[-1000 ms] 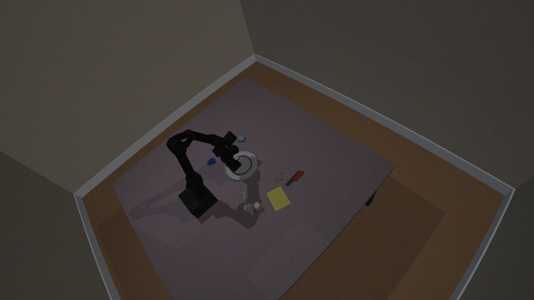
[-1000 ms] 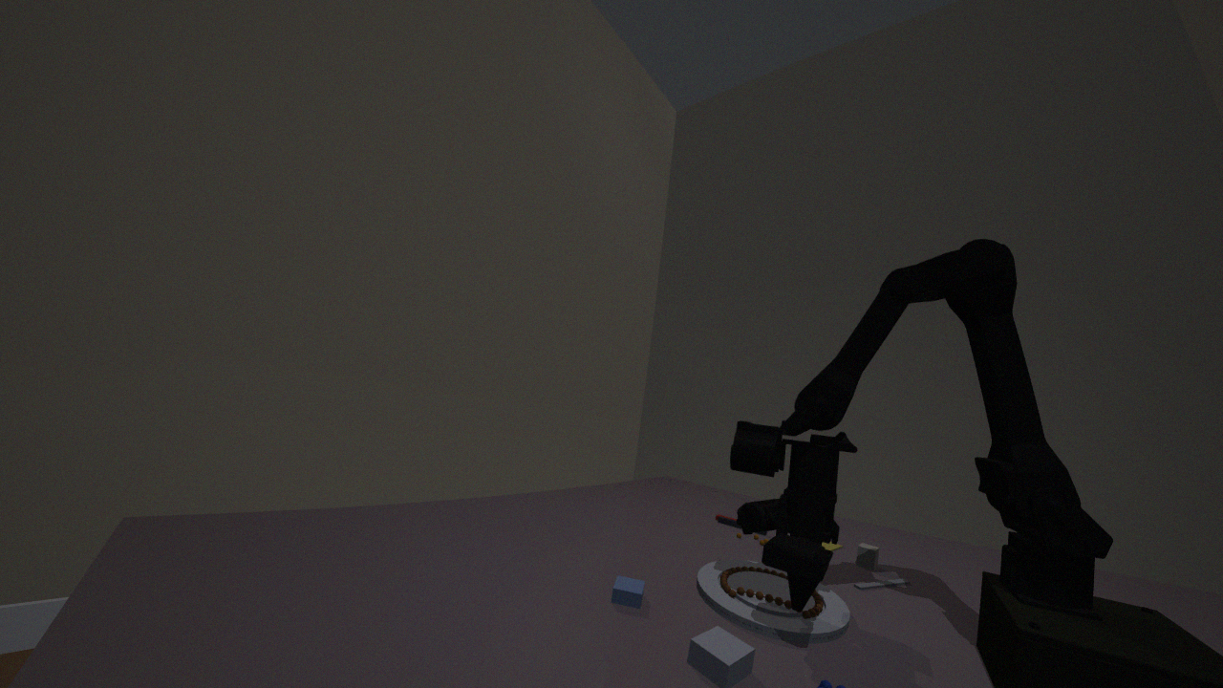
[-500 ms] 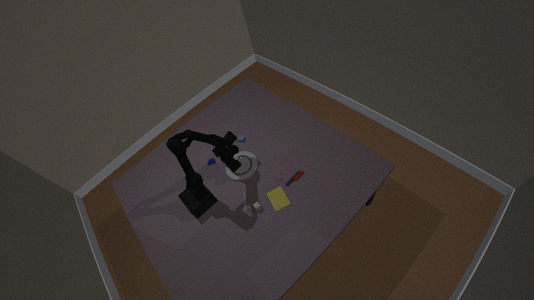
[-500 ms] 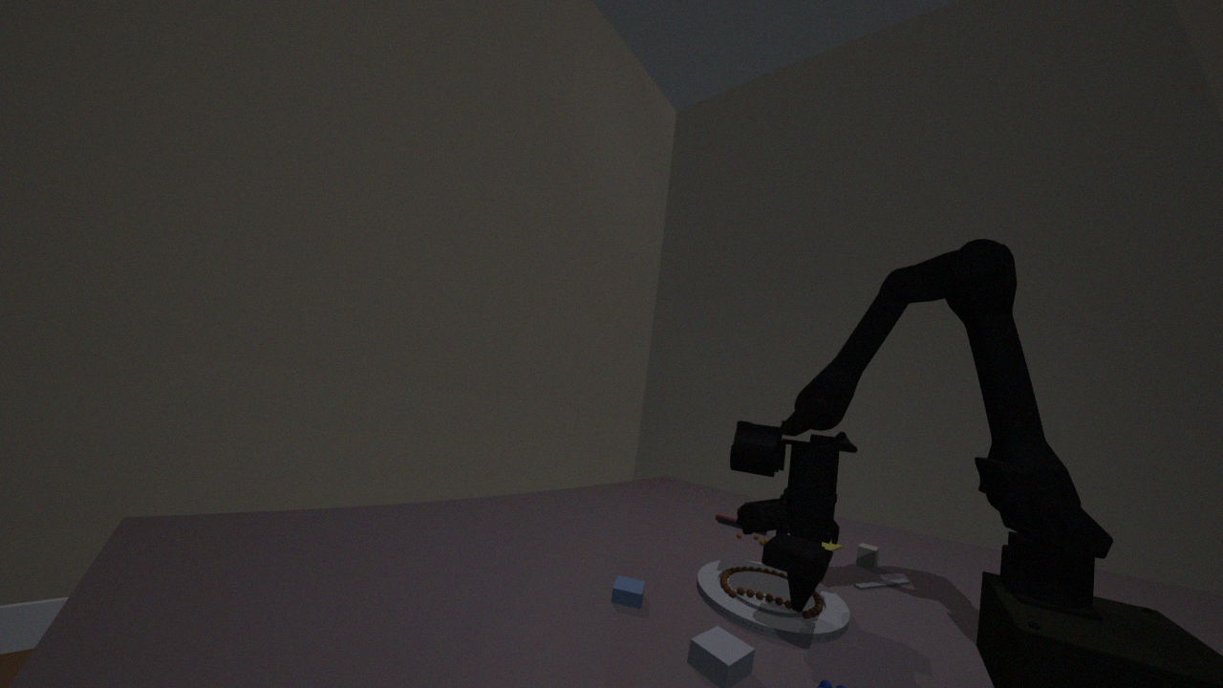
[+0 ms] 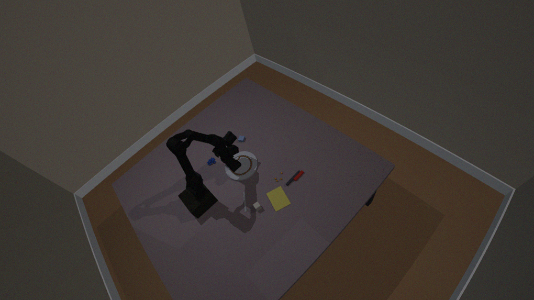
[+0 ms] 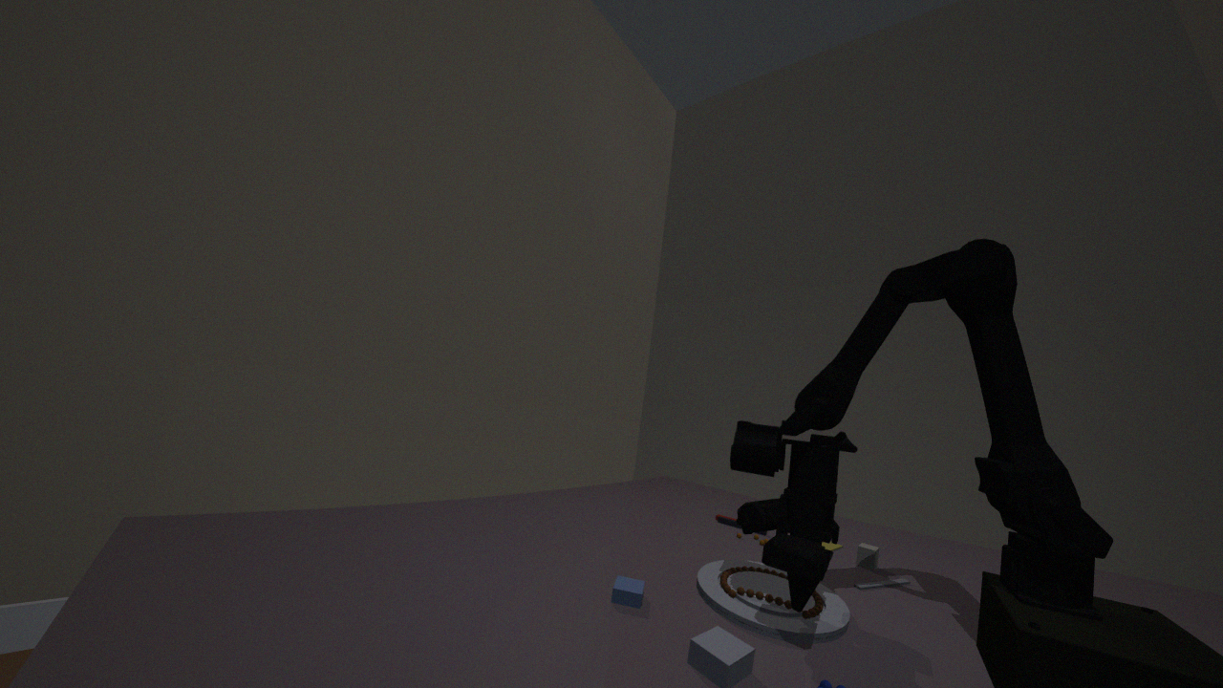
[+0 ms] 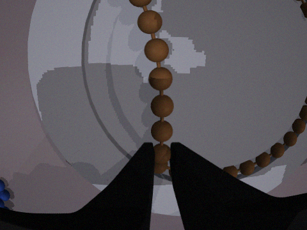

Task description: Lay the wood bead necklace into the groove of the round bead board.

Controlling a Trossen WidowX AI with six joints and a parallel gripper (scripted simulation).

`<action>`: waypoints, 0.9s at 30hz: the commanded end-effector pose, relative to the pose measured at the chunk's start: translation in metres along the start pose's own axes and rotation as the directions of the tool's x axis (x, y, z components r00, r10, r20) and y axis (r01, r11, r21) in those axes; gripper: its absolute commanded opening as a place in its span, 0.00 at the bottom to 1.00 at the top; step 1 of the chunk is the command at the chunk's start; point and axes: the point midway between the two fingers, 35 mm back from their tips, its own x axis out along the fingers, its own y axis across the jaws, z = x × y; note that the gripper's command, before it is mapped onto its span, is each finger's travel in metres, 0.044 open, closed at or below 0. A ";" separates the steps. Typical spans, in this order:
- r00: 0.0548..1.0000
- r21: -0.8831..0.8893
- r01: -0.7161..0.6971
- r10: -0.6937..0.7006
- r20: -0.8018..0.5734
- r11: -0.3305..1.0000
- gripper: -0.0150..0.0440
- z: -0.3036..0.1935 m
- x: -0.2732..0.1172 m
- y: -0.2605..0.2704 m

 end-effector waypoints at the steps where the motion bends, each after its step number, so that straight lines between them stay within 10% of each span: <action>1: 1.000 -0.002 0.000 0.000 -0.003 1.000 0.25 -0.001 -0.004 0.000; 21: 1.000 -0.003 -0.001 0.001 -0.004 1.000 0.25 -0.004 0.003 0.010; 27: 1.000 -0.008 -0.001 0.001 0.000 1.000 0.52 -0.003 0.000 0.010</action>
